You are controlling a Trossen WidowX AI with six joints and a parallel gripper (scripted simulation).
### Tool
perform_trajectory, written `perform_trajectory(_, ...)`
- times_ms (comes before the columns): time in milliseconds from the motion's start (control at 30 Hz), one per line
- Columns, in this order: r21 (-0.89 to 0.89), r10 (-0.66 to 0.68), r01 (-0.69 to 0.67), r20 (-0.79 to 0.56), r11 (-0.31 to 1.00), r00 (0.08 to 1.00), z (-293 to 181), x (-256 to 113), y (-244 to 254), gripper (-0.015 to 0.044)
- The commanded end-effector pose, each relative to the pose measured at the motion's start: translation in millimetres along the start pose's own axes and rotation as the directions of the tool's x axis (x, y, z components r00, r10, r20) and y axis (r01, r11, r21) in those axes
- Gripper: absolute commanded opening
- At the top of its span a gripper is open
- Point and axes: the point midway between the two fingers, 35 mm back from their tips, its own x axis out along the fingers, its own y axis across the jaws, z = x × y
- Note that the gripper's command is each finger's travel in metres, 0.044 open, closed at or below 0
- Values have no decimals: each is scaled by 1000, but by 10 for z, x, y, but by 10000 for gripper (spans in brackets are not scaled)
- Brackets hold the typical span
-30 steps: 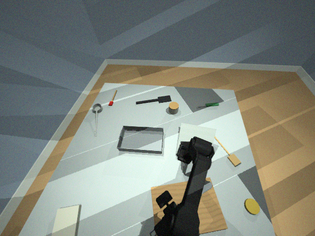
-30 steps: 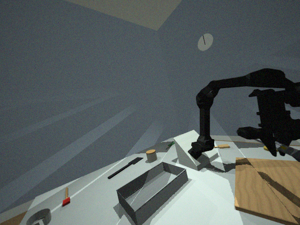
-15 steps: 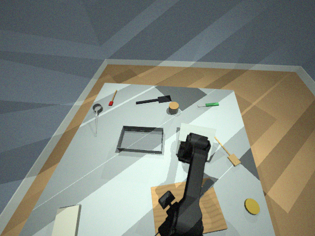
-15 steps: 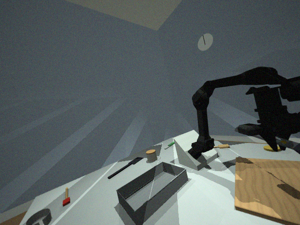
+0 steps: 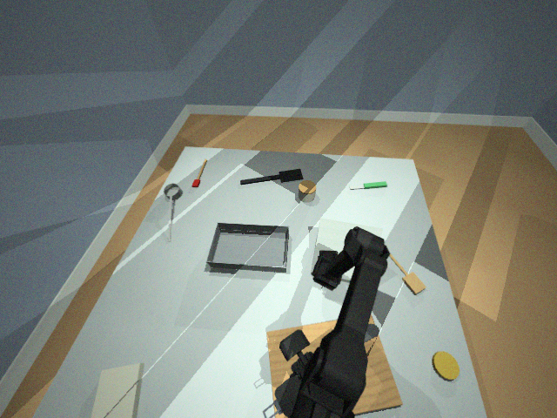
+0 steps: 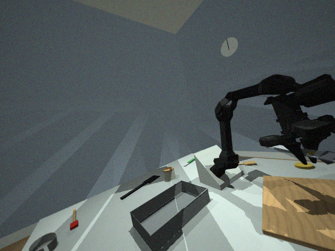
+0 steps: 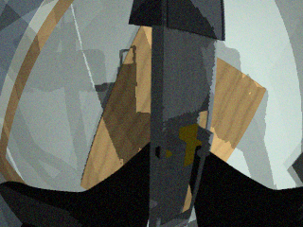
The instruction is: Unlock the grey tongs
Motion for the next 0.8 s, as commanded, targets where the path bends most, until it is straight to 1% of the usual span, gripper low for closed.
perform_trajectory(0,37,18,-20,50,999,999,7,-44,-33,-150)
perform_trajectory(367,82,51,-67,182,994,982,5,-185,-73,-150)
perform_trajectory(767,89,70,-104,327,991,943,-31,-306,-77,-150)
